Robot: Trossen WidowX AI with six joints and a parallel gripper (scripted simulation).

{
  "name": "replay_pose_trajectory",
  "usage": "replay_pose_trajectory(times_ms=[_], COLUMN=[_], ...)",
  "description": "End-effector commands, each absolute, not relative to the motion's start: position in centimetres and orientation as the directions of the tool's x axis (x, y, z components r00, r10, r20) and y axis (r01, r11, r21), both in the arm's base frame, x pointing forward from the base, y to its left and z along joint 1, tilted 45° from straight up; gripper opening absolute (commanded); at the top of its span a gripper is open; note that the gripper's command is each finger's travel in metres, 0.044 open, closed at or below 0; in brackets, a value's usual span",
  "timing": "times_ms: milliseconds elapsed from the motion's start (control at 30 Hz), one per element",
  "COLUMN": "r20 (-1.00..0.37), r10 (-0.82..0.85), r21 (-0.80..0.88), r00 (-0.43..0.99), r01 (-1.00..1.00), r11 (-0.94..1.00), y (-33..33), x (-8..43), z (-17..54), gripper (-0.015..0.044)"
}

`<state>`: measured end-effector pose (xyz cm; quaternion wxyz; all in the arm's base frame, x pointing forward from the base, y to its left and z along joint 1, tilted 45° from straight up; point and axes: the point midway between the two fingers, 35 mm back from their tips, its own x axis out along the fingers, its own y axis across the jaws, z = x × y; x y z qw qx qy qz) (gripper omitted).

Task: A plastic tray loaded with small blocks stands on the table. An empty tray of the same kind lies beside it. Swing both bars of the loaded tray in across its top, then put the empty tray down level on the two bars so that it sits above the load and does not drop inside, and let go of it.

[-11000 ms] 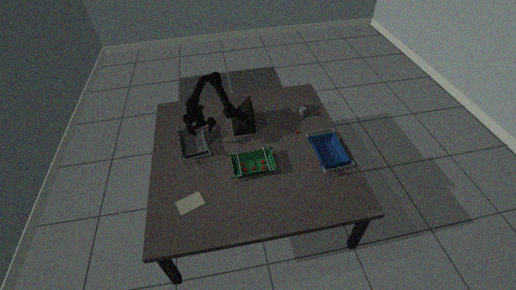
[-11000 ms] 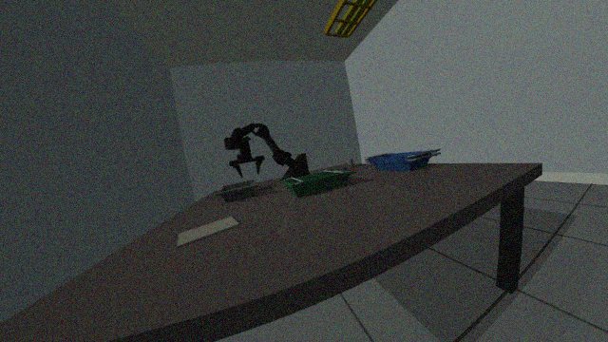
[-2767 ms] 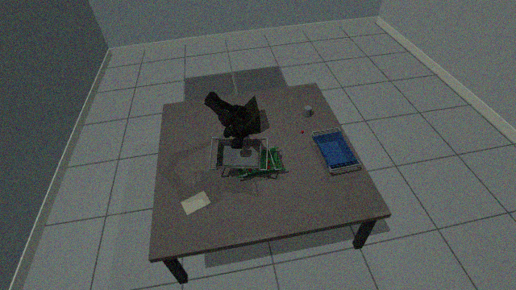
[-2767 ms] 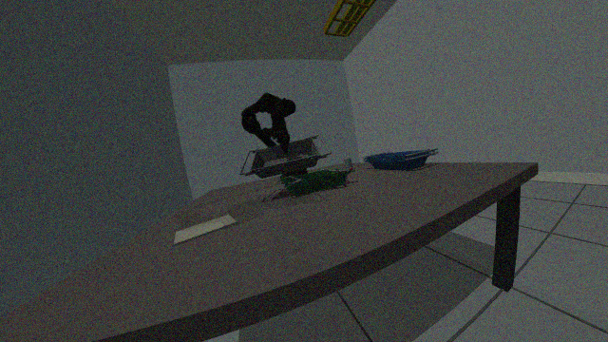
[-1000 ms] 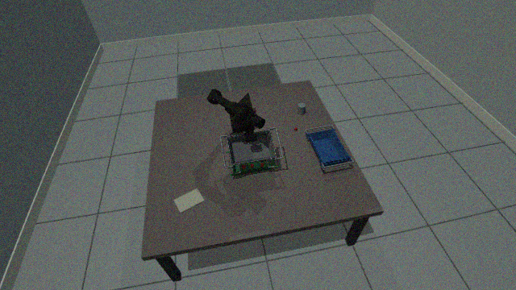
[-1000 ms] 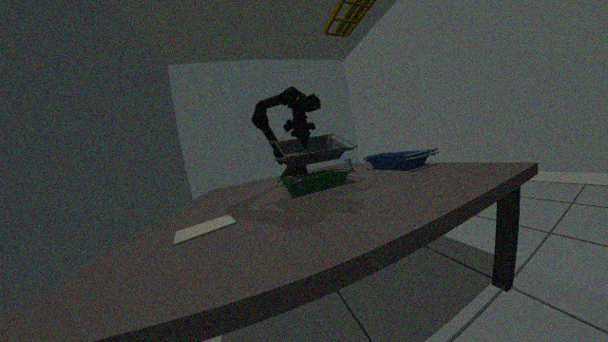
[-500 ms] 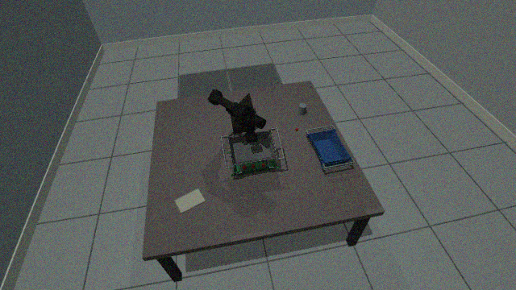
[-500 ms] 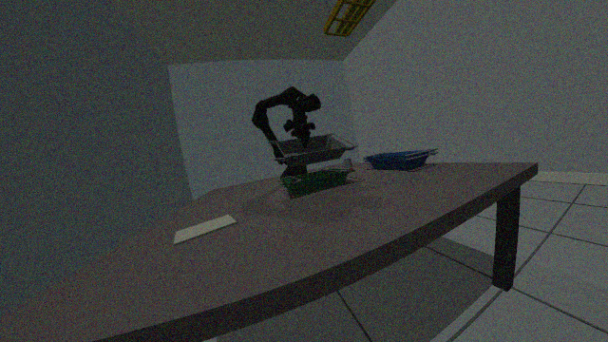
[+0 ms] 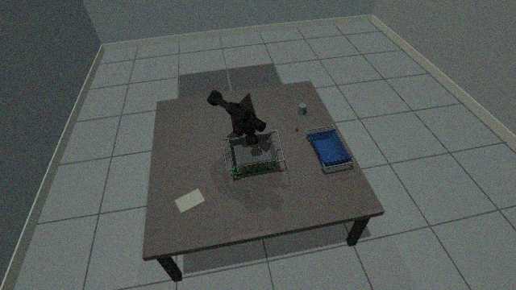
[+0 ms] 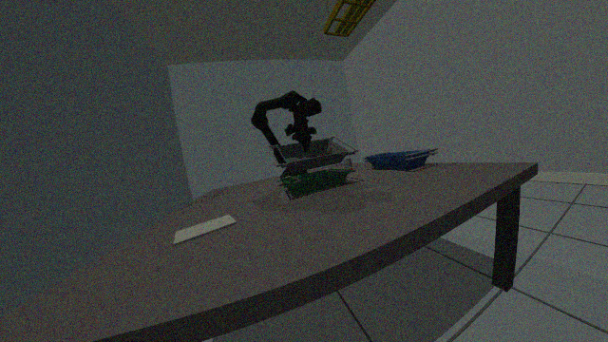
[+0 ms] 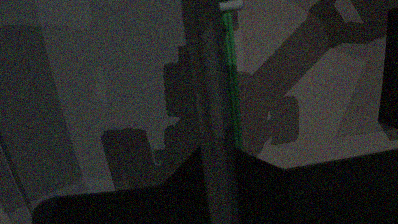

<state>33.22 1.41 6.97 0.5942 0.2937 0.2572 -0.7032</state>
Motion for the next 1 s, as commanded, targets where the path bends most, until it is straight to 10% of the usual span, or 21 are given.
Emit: replay_pose_trajectory(times_ms=[0, 967], r20=[-0.718, -0.716], r10=[-0.69, -0.691], r21=[0.0, 0.001], r00=[-0.098, -0.099], r01=[0.99, 0.99], r11=[-0.141, -0.142], y=[1.3, -0.8], x=[33.4, 32.2], z=[6.8, 4.5], gripper=[0.0, 0.0])
